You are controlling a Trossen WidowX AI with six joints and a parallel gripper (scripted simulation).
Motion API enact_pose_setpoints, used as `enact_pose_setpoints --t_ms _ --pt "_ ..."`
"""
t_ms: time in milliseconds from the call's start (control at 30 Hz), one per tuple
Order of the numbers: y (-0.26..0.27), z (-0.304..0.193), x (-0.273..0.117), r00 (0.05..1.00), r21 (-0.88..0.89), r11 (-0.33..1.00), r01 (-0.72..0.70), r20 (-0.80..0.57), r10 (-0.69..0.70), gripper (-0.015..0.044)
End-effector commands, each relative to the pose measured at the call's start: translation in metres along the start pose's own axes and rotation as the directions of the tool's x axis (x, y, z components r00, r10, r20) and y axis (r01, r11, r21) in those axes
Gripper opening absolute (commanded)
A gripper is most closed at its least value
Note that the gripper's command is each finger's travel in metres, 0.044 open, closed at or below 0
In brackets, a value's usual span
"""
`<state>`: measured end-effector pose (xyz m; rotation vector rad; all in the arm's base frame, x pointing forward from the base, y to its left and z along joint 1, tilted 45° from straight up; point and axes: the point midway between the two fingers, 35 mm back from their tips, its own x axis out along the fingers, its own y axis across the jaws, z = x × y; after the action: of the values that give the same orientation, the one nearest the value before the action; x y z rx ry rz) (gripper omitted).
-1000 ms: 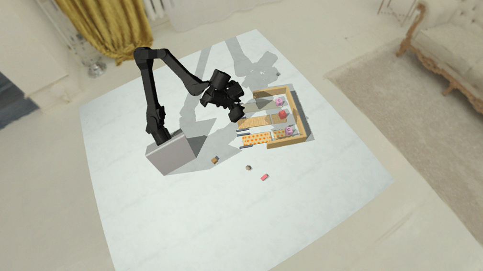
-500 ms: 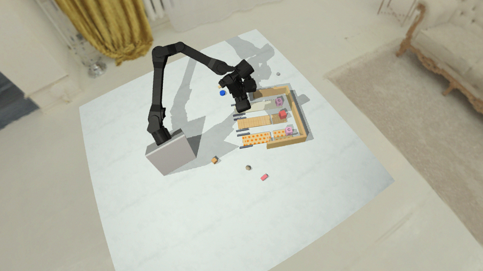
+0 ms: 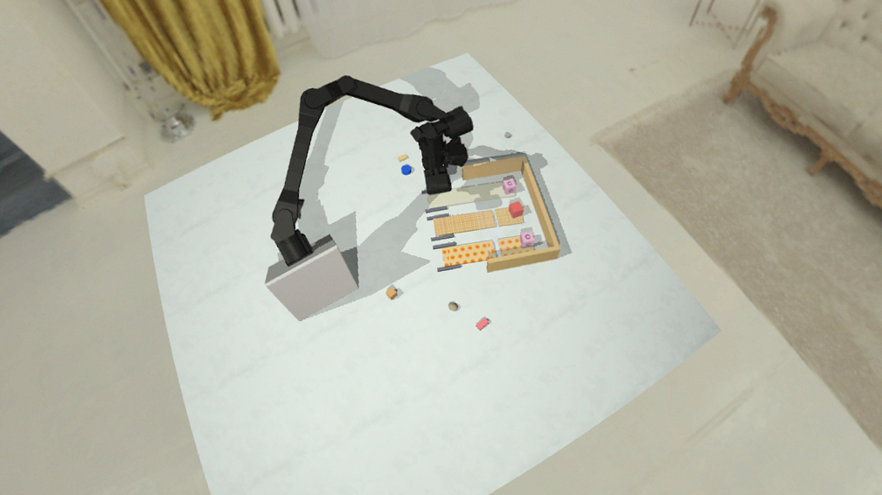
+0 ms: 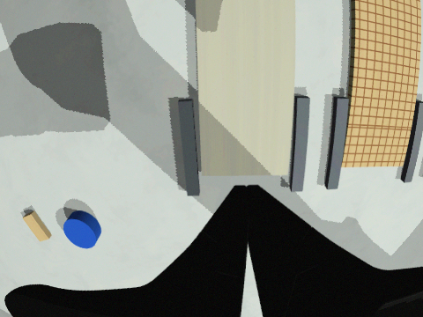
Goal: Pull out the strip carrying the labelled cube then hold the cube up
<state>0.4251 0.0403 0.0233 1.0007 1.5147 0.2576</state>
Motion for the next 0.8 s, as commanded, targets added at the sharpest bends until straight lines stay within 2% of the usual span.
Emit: enact_pose_setpoints --t_ms 0,767 --pt "-0.002 0.001 0.003 1.0 0.007 1.0 0.009 -0.007 -0.009 0.0" --pt "-0.004 0.002 0.041 1.0 0.008 1.0 0.009 -0.007 -0.009 0.0"
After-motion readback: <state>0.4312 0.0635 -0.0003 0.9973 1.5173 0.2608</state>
